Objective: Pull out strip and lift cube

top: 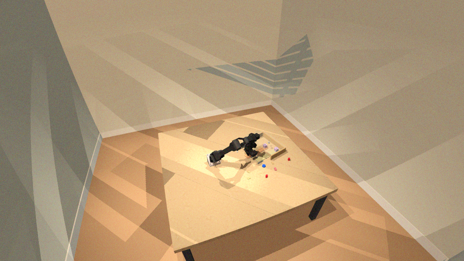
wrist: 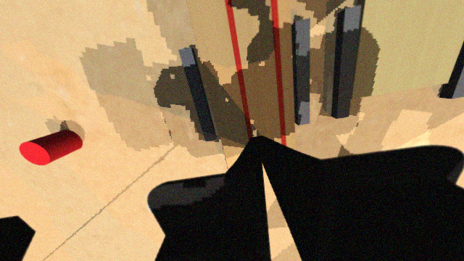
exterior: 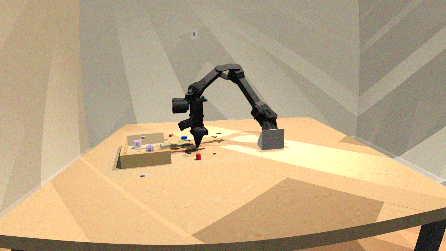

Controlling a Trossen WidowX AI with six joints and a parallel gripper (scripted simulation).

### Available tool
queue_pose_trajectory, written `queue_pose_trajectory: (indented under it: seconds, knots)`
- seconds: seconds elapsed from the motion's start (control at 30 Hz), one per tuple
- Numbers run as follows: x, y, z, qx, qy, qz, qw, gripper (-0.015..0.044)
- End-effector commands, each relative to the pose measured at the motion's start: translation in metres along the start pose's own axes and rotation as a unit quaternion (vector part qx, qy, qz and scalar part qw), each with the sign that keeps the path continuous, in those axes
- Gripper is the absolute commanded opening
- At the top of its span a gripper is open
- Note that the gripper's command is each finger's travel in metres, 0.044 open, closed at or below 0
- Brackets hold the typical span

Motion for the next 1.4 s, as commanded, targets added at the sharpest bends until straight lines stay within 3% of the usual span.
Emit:
queue_pose_trajectory:
  seconds: [0.0, 1.37]
  knots:
    - [0.011, -0.004, -0.001, 0.002, 0.004, 0.009, 1.0, 0.0]
    - [0.072, -0.003, -0.01, 0.003, 0.005, 0.01, 1.0, 0.0]
Point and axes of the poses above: the point midway between the two fingers, 35 mm back from their tips, its own y axis back along the fingers, its own z axis across the jaws, x = y × z, the point moved 3 cm from there along y, back along the fingers, and after that the axes turned 8 degrees about -y, right-handed, at the moved point
